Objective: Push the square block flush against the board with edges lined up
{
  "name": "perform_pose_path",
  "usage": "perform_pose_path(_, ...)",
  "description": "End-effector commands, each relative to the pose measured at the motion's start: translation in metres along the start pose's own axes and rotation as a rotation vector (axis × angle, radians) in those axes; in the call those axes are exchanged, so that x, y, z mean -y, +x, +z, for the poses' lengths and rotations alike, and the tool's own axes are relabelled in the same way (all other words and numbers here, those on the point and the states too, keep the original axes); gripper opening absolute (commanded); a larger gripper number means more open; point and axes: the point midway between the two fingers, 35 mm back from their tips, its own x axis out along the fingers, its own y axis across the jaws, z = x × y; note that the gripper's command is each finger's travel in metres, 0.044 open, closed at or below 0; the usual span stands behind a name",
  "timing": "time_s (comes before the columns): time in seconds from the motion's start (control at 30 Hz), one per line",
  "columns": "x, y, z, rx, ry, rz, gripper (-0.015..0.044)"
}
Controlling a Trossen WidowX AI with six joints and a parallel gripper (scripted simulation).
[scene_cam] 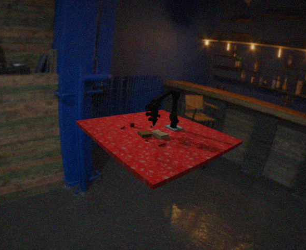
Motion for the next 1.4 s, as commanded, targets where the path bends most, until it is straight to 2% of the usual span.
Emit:
perform_pose_path(0.0,-0.008,0.000,-0.005,-0.005,-0.121,-0.001,0.0000)
perform_pose_path(1.37,-0.091,-0.002,-0.078,0.000,-1.538,0.008,0.0000)
